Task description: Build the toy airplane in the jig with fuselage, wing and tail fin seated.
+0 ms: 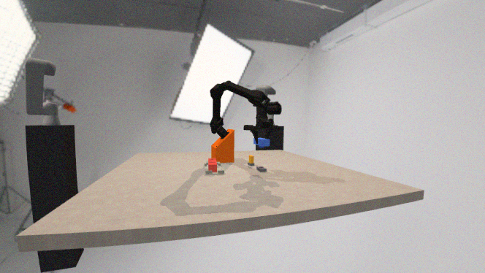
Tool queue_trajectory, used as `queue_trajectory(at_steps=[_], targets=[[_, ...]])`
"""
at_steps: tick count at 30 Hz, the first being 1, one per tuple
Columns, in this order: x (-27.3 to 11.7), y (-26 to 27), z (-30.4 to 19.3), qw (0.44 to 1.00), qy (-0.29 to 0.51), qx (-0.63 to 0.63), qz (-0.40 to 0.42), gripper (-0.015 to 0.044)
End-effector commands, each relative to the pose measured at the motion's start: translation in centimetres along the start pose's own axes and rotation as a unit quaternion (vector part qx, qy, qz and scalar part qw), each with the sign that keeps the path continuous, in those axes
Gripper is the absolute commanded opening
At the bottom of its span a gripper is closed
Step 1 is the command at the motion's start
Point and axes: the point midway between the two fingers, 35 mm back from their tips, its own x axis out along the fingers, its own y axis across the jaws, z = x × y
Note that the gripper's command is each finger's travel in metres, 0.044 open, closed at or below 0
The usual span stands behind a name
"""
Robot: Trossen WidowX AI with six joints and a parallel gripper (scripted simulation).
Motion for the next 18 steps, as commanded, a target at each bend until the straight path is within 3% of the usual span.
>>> queue_trajectory(at_steps=[1,18], targets=[[0.0,-1.2,0.2,1.0,0.003,-0.026,0.003,0.0],[0.6,-6.7,1.0,0.985,0.001,-0.169,0.013,0.0]])
